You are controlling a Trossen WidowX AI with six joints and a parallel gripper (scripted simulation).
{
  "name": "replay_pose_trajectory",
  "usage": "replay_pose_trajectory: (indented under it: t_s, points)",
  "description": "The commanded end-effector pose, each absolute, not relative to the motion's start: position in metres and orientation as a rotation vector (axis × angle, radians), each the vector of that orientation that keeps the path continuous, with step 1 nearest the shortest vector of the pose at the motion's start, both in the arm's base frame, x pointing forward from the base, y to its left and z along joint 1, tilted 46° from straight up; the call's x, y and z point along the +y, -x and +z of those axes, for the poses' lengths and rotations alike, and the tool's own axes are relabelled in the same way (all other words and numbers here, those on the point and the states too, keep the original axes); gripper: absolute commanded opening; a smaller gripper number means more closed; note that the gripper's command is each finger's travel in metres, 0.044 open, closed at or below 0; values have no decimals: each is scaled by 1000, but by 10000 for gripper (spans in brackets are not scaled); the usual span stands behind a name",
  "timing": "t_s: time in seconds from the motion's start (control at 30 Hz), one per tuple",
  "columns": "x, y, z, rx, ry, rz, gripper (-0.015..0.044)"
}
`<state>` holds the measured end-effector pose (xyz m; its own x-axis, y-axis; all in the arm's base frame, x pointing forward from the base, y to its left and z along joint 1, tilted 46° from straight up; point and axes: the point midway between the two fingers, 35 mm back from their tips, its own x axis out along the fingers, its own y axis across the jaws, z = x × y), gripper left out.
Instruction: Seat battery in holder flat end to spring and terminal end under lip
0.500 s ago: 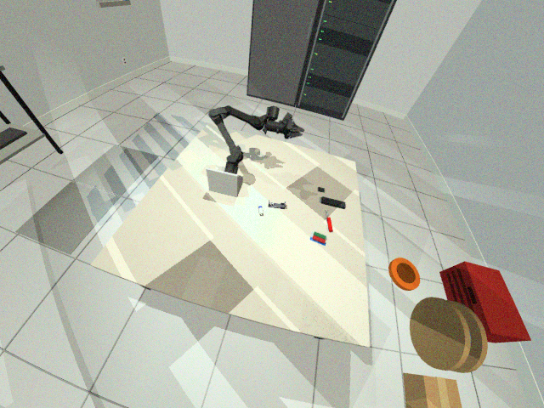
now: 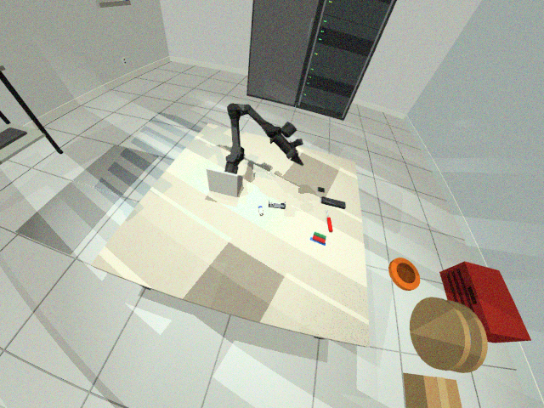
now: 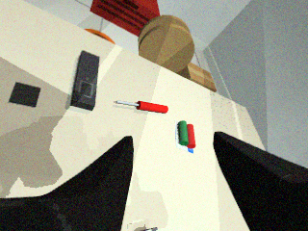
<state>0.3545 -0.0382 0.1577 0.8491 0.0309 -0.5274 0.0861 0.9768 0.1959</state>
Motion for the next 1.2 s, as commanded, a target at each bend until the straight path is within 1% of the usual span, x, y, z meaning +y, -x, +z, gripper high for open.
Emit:
replay_pose_trajectory:
  t_s: [0.0, 0.17, 0.33, 0.47, 0.63, 1.17]
  points:
    - [-54, -351, 95, 796, -375, -64, 236]
    - [-65, -327, 19, 1092, -622, -122, 236]
    - [-64, -291, -42, 1352, -907, -196, 236]
    - [-58, -258, -77, 1536, -1156, -262, 236]
    - [-48, -222, -104, 1722, -1480, -338, 236]
    - [-38, -219, -116, 1743, -1524, -349, 236]
